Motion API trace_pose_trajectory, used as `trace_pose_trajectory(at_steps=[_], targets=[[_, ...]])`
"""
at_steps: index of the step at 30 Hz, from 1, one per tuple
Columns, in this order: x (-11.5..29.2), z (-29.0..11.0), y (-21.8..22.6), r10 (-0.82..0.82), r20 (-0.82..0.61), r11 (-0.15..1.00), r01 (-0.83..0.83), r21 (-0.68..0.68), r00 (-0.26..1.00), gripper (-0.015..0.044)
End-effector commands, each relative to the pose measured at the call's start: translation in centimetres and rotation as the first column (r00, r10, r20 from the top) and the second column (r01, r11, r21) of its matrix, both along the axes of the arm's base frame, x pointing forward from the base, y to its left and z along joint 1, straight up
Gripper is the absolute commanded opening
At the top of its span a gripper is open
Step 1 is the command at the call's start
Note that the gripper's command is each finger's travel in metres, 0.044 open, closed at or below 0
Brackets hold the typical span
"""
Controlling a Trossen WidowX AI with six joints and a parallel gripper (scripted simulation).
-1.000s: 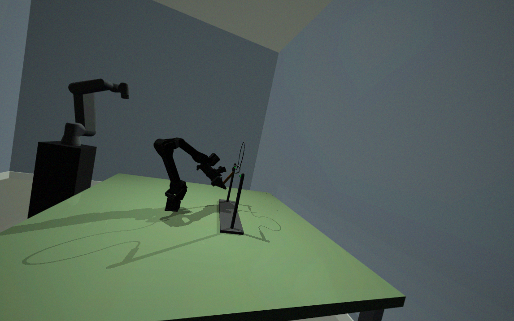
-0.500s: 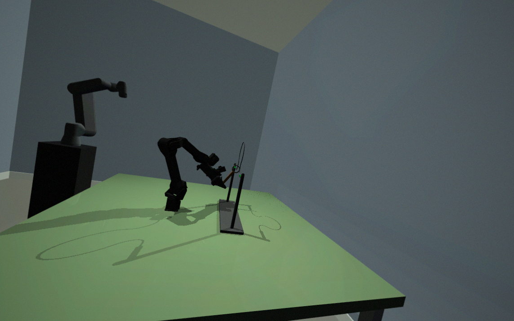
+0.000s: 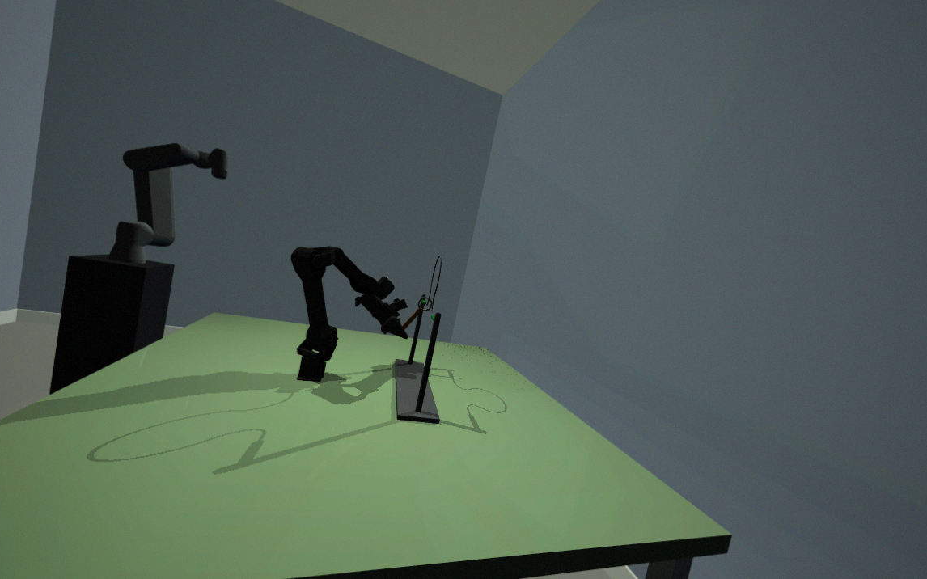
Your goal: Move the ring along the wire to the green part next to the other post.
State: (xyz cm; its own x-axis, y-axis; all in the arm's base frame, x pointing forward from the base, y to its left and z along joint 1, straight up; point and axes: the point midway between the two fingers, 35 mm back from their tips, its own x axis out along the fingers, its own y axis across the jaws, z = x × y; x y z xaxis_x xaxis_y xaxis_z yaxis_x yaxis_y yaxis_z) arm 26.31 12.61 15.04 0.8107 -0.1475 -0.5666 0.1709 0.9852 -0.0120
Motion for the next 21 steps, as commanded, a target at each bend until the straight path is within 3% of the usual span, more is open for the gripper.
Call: trace_pose_trajectory(at_steps=[1,21], targets=[[0.1,0.0,0.5,-0.005,0.002,1.0,0.005,-0.005,1.0,-0.015],[0.2,-1.1,1.5,-0.011,0.007,1.0,0.011,-0.009,1.0,-0.015]])
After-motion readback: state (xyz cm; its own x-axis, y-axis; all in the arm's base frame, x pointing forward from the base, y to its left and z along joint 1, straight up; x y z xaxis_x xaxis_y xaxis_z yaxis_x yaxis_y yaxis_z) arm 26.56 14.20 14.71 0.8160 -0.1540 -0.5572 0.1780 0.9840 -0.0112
